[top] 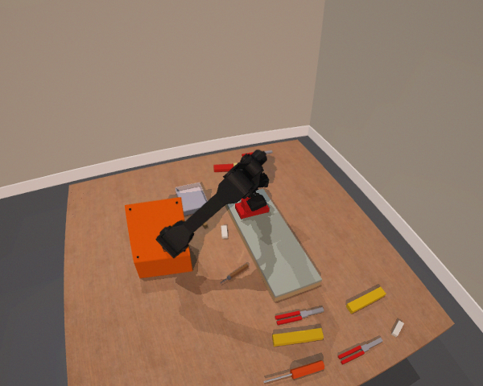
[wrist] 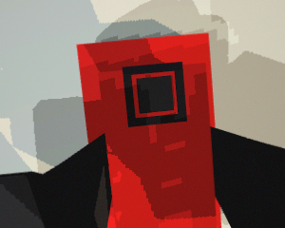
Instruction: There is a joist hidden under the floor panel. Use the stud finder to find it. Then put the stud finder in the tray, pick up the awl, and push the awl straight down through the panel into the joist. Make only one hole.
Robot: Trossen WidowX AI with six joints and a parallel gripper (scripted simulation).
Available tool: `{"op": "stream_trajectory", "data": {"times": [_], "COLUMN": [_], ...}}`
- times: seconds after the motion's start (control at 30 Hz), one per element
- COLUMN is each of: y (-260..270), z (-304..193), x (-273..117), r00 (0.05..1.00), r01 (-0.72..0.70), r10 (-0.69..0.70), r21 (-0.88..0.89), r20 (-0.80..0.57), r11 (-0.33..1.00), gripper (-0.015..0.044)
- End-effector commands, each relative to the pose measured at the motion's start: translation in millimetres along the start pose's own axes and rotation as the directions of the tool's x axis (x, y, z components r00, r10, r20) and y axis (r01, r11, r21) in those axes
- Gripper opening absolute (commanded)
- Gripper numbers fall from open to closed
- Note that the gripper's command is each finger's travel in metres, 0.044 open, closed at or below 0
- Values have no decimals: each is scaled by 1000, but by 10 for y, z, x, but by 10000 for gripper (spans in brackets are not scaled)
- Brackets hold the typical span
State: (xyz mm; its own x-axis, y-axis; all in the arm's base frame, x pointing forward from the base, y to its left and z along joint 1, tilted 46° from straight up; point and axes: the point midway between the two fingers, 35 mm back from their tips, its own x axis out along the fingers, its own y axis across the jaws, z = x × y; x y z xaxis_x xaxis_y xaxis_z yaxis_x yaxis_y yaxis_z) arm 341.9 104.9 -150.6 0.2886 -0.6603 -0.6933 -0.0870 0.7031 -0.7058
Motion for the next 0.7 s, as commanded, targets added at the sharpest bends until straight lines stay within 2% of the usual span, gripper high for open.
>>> {"op": "stream_trajectory", "data": {"times": [0.0,0.67], "y": [-157,-811], "z": [-11,-10], "x": [5,9], "r00": [1000,1000], "r01": [9,13], "r10": [-9,-13], "r21": [-3,-6], "r20": [-2,-3], "r11": [1000,1000], "gripper": [0,0]}}
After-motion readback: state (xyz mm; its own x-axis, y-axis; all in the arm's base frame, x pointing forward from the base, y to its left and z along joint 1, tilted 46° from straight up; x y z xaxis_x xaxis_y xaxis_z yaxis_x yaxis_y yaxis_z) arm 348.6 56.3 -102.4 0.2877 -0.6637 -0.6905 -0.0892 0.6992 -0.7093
